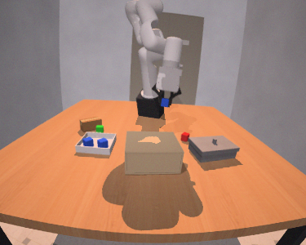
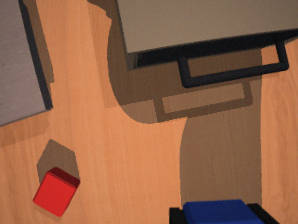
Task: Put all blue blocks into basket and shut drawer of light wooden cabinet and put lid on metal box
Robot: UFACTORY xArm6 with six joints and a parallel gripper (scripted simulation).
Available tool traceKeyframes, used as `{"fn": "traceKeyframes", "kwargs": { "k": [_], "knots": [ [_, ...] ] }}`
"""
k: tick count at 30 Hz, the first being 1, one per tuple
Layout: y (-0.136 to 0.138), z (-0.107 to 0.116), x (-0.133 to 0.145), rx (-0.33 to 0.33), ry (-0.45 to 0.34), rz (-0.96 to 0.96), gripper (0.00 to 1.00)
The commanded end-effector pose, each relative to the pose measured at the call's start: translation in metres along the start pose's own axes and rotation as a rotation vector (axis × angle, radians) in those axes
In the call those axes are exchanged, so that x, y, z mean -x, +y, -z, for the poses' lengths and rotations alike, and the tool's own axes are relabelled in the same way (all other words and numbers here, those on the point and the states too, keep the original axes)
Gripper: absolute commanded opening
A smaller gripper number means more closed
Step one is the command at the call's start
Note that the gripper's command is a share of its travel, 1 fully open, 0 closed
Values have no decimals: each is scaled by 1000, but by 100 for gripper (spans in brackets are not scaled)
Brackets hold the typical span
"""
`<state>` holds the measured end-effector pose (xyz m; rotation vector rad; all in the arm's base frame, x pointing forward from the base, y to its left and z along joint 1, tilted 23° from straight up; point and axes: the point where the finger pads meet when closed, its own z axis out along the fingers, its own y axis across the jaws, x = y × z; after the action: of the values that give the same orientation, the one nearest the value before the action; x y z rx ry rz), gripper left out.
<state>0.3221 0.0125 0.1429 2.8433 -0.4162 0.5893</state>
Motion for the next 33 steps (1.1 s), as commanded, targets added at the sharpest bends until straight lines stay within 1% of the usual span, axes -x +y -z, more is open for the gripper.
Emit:
{"fn": "traceKeyframes", "kwargs": {
  "k": [1,10,12,17,22,27,29,33],
  "knots": [
    [49,-1,-21,-73,-33,189,0],
    [131,-8,-52,-78,-23,480,0],
    [131,-8,-52,-78,-23,480,0],
    [172,-12,-68,-80,-18,625,0],
    [206,-15,-81,-82,-14,744,0],
    [229,-17,-90,-83,-11,829,0],
    [229,-17,-90,-83,-11,829,0],
    [240,-18,-94,-83,-9,867,0]
  ]
}}
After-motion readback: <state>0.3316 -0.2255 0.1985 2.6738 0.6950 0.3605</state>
